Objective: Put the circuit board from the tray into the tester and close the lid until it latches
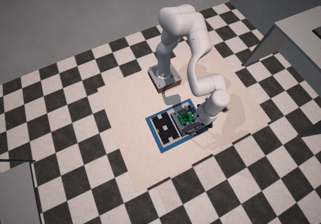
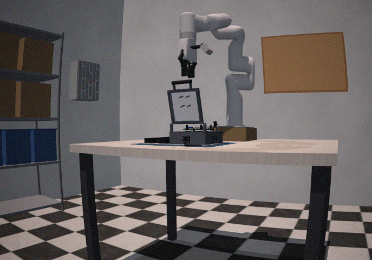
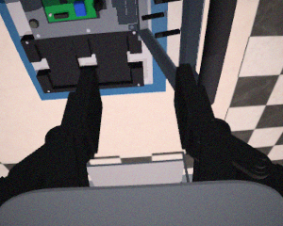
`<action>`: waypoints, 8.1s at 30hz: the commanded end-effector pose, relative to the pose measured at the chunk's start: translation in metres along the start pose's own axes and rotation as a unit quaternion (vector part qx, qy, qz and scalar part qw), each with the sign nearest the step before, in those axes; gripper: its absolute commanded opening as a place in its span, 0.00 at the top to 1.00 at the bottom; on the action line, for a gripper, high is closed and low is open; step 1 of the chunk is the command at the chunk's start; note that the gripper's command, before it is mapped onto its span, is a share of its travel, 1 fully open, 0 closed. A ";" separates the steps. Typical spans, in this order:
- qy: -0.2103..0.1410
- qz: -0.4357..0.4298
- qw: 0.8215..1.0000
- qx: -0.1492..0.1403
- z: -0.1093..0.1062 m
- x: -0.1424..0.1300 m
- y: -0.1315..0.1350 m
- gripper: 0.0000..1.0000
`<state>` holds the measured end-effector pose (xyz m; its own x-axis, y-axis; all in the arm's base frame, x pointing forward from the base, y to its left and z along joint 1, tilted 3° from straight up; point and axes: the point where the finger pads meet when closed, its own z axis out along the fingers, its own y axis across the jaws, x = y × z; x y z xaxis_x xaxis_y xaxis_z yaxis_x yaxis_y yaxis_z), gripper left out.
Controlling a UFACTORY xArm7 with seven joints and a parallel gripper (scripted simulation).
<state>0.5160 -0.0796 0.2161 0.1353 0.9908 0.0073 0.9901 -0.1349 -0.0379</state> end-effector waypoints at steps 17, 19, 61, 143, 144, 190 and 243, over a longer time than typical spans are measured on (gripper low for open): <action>0.002 0.001 1.000 0.003 -0.002 0.001 0.054 0.49; 0.002 0.001 1.000 0.003 -0.002 0.001 0.054 0.49; 0.002 0.001 1.000 0.003 0.000 0.001 0.054 0.49; 0.002 0.001 1.000 0.003 0.040 0.001 0.055 1.00; 0.002 0.001 1.000 0.003 0.040 0.001 0.055 1.00; 0.002 0.001 1.000 0.003 0.040 0.001 0.055 1.00; 0.002 0.001 1.000 0.003 0.037 0.000 0.043 1.00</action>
<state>0.5581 -0.0843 0.1752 0.1362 0.9906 0.0109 0.9896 -0.1355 -0.0488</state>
